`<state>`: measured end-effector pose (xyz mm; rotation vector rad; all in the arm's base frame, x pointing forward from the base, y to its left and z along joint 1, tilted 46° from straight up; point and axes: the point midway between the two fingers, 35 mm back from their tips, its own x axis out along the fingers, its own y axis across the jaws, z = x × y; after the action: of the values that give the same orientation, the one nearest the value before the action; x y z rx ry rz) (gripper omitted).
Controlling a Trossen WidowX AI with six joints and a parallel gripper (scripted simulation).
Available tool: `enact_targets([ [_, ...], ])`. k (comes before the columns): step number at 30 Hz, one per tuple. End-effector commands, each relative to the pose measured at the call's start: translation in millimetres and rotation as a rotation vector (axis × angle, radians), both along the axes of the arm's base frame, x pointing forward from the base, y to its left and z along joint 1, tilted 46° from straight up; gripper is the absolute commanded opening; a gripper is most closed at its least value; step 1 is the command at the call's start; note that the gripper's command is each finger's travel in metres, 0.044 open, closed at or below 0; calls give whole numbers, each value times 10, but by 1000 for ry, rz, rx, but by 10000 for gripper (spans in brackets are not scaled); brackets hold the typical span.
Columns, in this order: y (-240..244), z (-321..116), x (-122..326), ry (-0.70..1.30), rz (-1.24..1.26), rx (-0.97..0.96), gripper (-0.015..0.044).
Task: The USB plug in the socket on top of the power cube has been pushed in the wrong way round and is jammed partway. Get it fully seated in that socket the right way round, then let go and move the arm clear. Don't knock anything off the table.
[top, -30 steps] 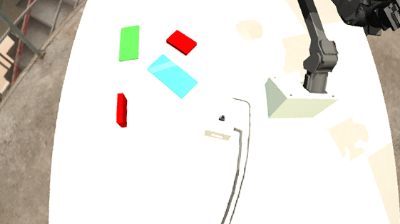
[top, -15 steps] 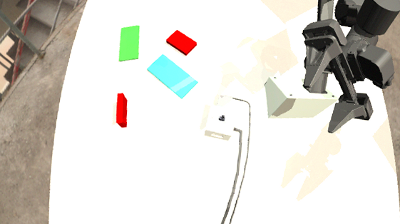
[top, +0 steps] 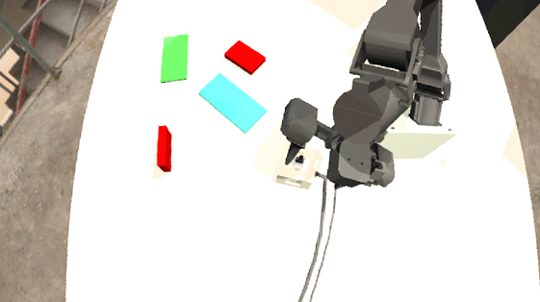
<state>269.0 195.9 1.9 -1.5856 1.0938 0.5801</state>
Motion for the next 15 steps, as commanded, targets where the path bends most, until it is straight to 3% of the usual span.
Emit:
enact_targets([
  [1, -710, -236, 111, 182, -225, -221, 440],
  [5, -1108, -311, 103, 310, -341, -351, 440],
  [15, -1146, -274, 147, 312, -343, -354, 440],
])
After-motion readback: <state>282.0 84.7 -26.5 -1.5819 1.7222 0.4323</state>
